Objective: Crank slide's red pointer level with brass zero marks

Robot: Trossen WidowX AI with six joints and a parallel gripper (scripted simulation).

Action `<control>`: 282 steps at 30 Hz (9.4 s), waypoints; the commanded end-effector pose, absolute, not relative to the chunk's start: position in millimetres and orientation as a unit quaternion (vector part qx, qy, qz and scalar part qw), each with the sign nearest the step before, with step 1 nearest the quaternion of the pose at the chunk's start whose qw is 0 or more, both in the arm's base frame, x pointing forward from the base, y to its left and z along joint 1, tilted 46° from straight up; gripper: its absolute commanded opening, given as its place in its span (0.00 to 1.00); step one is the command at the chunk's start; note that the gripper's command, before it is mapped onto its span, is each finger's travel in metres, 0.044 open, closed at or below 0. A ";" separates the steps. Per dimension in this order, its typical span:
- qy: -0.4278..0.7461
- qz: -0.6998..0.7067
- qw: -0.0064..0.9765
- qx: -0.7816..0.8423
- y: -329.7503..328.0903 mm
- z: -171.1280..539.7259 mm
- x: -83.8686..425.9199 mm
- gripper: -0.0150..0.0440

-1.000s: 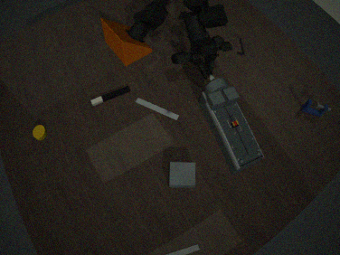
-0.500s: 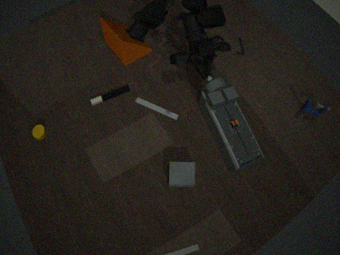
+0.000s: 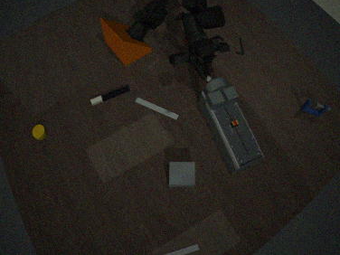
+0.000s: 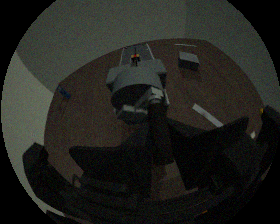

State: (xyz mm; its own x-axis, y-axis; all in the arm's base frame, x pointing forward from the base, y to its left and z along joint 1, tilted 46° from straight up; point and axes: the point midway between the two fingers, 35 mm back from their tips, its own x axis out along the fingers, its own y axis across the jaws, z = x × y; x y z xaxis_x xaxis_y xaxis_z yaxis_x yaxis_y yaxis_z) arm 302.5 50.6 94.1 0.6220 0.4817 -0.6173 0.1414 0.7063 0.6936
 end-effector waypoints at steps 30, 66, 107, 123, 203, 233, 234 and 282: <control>0.428 0.096 0.820 0.368 50.7 87.9 301.6 0.25; 0.428 0.096 0.820 0.368 51.0 87.9 301.8 0.25; 0.428 0.096 0.820 0.368 51.4 87.8 302.0 0.25; 0.428 0.096 0.820 0.368 51.6 87.9 302.1 0.25; 0.403 0.221 0.846 0.271 -40.1 156.0 405.0 1.00; 0.377 0.283 0.853 0.222 -6.8 100.3 443.6 1.00; 0.377 0.283 0.853 0.222 -6.8 100.3 443.6 1.00; 0.376 0.286 0.853 0.222 -6.5 101.7 444.0 0.30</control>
State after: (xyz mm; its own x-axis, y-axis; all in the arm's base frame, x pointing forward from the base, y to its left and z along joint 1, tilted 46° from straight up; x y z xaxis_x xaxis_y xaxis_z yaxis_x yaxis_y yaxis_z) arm 444.0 -6.5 101.7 0.5543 0.6546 -0.5141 -0.3214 0.7380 0.5933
